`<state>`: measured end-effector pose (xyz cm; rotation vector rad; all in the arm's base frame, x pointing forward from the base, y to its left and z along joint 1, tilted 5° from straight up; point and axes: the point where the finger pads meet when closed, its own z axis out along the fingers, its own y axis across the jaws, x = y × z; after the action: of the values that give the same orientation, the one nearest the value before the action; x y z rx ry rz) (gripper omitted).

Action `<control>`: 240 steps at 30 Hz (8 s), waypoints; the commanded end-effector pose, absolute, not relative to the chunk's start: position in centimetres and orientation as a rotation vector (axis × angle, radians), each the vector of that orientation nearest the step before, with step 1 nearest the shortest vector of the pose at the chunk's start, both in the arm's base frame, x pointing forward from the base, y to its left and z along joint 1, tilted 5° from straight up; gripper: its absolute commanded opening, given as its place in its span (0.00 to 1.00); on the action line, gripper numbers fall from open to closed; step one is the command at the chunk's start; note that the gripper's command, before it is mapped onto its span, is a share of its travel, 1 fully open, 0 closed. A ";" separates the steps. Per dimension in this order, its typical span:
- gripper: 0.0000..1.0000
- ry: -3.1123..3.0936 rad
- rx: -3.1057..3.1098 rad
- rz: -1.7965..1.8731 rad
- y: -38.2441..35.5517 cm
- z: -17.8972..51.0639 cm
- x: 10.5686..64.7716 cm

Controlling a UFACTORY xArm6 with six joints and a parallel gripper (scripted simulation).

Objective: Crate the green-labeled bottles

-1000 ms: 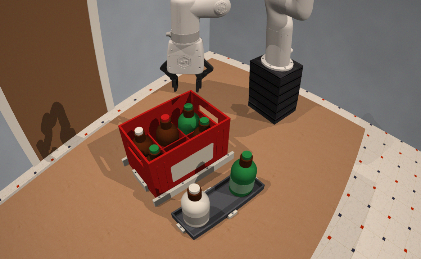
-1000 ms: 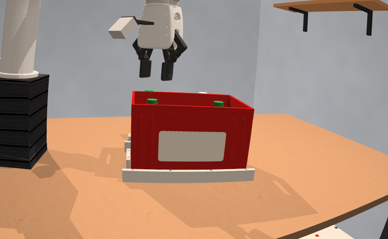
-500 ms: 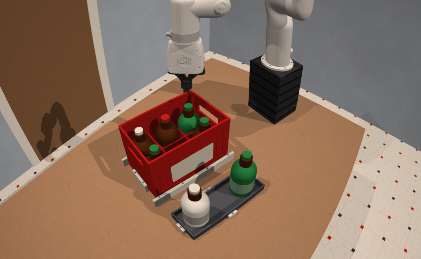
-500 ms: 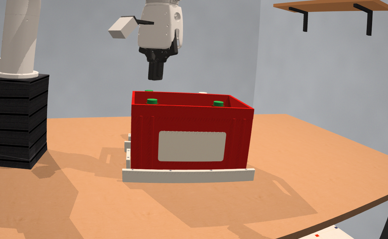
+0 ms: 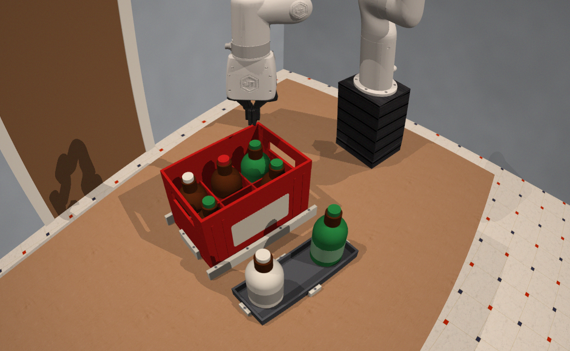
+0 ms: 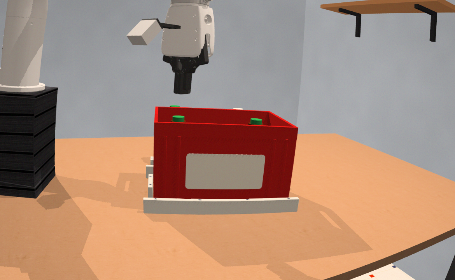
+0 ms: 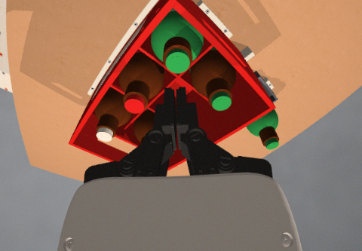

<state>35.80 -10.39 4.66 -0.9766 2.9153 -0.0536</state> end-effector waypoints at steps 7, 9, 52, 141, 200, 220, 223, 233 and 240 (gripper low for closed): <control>0.00 2.913 -0.976 -0.056 -10.1 4.8 36.1; 0.00 2.913 -0.976 -0.055 -8.4 4.8 36.8; 0.65 2.912 -0.976 -0.057 14.7 4.7 39.0; 0.65 2.913 -0.976 -0.057 14.7 0.0 39.4; 0.65 2.913 -0.976 -0.057 14.7 -2.1 39.7; 0.65 2.913 -0.976 -0.057 14.7 -3.8 39.9; 0.65 2.913 -0.976 -0.057 14.7 -3.9 39.9; 0.65 2.913 -0.976 -0.057 14.7 -4.1 39.9; 0.65 2.913 -0.976 -0.057 14.7 -4.1 39.9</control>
<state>39.74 14.62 -4.17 -0.9767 2.9158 -0.0570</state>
